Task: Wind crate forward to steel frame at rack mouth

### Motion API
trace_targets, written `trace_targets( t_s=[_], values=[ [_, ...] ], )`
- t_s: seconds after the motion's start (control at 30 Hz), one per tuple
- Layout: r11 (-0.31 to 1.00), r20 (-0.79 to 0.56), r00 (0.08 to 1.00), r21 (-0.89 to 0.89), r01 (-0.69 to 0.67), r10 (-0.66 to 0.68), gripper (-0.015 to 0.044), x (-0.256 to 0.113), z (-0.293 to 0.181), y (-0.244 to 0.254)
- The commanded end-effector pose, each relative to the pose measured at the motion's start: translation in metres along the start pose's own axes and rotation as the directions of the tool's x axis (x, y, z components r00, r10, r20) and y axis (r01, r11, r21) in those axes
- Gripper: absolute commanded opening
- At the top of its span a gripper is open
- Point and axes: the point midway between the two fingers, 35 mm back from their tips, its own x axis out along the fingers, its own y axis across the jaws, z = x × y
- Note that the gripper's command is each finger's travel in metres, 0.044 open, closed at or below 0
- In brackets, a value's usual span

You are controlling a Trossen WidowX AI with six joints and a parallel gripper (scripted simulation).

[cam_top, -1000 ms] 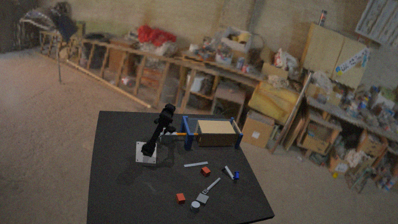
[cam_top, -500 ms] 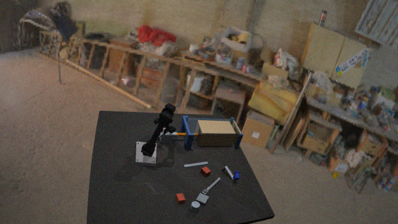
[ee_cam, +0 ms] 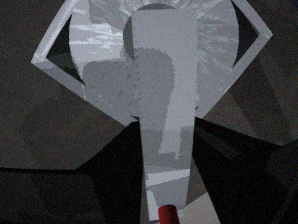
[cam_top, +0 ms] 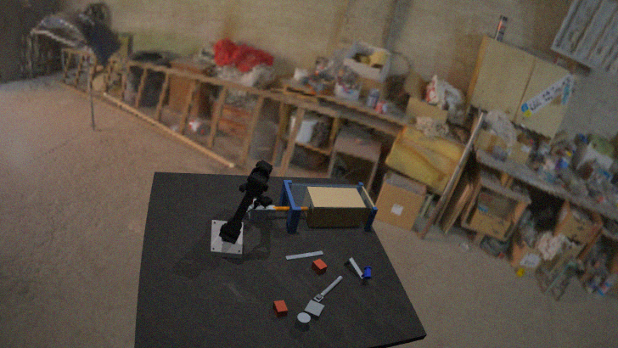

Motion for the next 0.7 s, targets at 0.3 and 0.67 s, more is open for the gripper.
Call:
trace_targets(
  t_s=[0.3, 0.67],
  values=[
    [0.997, -0.008, 1.000, -0.082, 0.005, -0.006, 0.0000, 0.0040, 0.0008, -0.0029],
    [0.992, -0.008, 1.000, -0.130, 0.008, -0.009, 0.0000, 0.0044, 0.0008, -0.0046]
  ],
)
